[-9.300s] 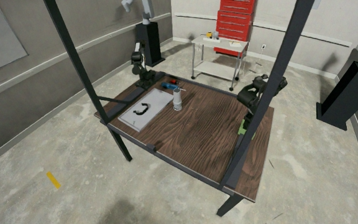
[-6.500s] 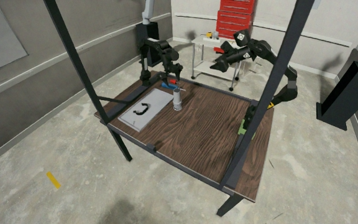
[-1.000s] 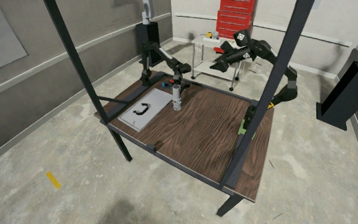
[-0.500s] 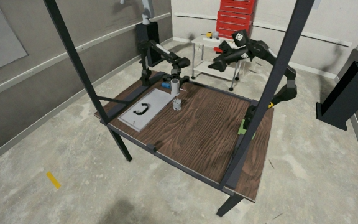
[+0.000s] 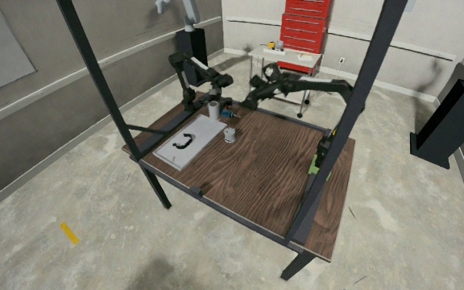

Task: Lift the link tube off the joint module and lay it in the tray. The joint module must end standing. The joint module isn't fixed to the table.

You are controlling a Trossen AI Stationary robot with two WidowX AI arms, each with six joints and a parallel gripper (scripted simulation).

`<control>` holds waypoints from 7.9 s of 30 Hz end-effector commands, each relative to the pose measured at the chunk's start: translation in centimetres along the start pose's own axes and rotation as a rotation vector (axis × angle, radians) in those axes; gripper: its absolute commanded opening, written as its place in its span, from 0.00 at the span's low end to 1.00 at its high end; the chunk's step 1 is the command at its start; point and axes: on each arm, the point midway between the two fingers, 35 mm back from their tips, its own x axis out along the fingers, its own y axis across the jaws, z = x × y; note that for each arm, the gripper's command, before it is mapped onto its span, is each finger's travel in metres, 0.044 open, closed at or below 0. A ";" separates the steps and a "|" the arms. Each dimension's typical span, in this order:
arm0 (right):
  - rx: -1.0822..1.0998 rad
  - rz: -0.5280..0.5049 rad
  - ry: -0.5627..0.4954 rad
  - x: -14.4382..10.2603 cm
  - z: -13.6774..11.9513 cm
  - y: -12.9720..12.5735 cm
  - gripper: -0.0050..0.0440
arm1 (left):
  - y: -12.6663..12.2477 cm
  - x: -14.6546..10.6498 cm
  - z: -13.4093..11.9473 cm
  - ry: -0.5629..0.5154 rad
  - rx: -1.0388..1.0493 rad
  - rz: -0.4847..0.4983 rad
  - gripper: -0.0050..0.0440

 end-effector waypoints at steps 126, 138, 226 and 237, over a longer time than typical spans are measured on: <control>0.001 -0.005 -0.039 3.8 -0.5 0.0 1.00 | -10.1 3.2 -12.0 1.418 0.686 0.430 0.54; 0.001 -0.005 -0.039 3.8 -0.5 0.0 1.00 | -10.1 3.3 -11.6 1.402 0.679 0.433 0.64; 0.001 -0.005 -0.039 3.8 -0.5 0.0 1.00 | -11.4 -3.2 -3.9 0.654 -0.457 0.396 1.00; 0.001 -0.005 -0.039 3.8 -0.5 0.0 1.00 | -11.4 -3.2 -3.9 0.654 -0.457 0.396 1.00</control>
